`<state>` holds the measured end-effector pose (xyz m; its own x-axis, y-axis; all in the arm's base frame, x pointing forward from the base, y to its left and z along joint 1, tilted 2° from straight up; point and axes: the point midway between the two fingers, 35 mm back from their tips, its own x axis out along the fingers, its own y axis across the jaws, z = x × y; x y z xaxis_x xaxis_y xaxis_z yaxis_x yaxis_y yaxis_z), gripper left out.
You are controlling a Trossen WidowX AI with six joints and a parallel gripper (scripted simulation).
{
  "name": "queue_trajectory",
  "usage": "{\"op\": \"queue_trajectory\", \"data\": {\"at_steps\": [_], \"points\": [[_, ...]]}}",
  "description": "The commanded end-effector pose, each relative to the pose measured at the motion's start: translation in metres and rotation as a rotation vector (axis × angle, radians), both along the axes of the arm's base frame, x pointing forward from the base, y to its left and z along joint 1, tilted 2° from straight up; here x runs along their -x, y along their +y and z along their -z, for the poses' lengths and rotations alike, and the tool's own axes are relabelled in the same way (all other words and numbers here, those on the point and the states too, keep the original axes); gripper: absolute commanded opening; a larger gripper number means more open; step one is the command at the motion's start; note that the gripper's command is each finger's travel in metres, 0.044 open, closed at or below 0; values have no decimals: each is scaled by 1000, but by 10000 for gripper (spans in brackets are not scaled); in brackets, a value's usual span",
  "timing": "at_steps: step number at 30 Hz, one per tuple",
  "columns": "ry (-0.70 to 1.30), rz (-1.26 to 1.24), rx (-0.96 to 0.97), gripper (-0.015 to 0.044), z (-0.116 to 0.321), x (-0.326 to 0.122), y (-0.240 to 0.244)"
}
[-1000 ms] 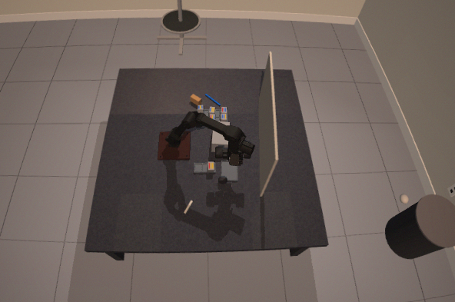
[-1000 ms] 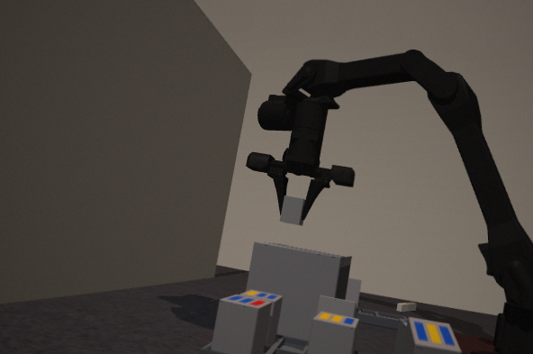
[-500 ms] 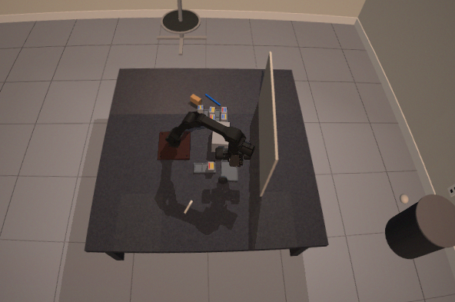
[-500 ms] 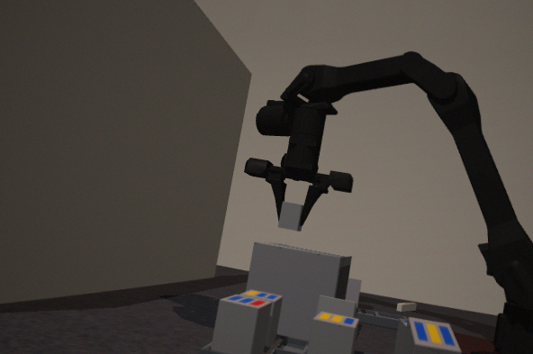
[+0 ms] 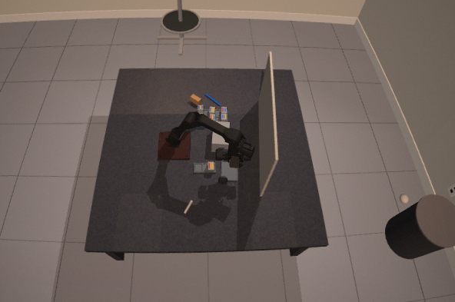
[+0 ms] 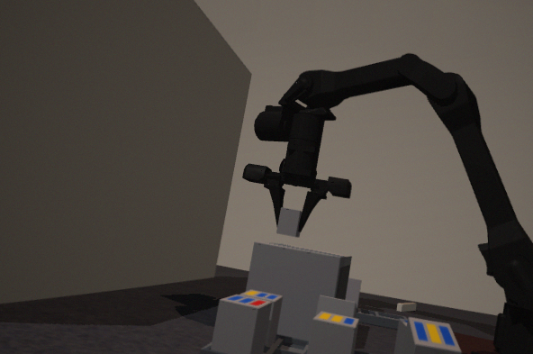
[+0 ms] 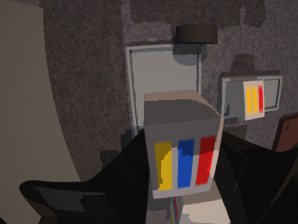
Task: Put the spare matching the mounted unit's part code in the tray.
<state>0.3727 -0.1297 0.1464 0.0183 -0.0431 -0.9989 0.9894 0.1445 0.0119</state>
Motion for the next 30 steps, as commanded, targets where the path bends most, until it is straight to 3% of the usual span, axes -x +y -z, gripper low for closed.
{"op": "queue_trajectory", "data": {"at_steps": [1, 30], "points": [[2, 3, -5, 0, 4, 0, 0], [6, 4, -7, 0, 24, -1, -1]]}}
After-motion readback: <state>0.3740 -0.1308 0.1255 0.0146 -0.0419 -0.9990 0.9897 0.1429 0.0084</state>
